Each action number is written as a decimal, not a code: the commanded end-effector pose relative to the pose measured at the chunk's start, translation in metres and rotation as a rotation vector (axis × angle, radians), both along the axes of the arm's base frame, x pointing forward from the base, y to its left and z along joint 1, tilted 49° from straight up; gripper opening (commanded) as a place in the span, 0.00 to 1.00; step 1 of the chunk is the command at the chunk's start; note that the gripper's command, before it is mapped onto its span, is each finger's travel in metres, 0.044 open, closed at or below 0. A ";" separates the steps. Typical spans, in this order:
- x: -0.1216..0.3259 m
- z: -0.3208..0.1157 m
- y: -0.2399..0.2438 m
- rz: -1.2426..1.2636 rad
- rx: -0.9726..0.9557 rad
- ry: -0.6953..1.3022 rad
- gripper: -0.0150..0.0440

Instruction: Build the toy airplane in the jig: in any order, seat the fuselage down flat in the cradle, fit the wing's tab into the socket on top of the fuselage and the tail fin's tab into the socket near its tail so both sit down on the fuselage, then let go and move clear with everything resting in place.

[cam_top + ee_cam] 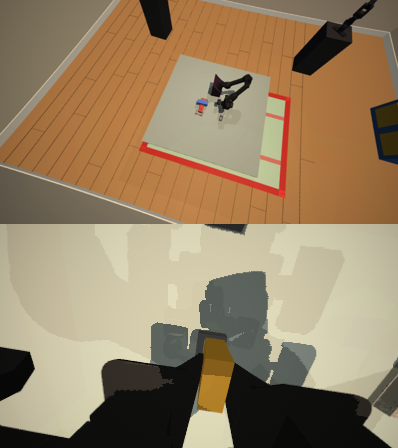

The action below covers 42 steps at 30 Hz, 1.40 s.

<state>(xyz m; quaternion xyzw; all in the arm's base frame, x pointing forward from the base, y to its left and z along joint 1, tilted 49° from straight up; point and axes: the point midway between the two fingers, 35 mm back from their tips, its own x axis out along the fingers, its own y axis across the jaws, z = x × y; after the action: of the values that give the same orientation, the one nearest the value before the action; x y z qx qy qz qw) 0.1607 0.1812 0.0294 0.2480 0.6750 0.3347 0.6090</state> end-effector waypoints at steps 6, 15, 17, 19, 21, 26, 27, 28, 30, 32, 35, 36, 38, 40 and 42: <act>0.009 0.012 -0.016 -0.003 0.005 -0.018 0.25; 0.017 0.026 -0.035 -0.005 -0.014 -0.020 0.25; 0.018 0.029 -0.040 -0.006 -0.017 -0.020 0.25; 0.019 0.033 -0.044 -0.006 -0.019 -0.019 0.25; 0.020 0.037 -0.048 -0.005 -0.021 -0.018 0.25; 0.021 0.047 -0.059 -0.005 -0.023 -0.016 0.25; 0.021 0.049 -0.061 -0.005 -0.023 -0.016 0.25; 0.021 0.051 -0.064 -0.005 -0.023 -0.015 0.25; 0.021 0.056 -0.068 -0.004 -0.022 -0.014 0.25; 0.021 0.060 -0.072 -0.004 -0.021 -0.013 0.25; 0.020 0.068 -0.078 -0.003 -0.018 -0.011 0.25; 0.020 0.070 -0.080 -0.003 -0.017 -0.010 0.25; 0.019 0.075 -0.084 -0.002 -0.014 -0.009 0.25; 0.018 0.080 -0.088 -0.002 -0.010 -0.008 0.25; 0.017 0.084 -0.090 -0.002 -0.007 -0.007 0.25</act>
<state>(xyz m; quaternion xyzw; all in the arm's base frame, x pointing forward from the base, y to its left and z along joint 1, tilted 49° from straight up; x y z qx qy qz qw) 0.1772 0.0968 0.1041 0.2492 0.6779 0.3289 0.6084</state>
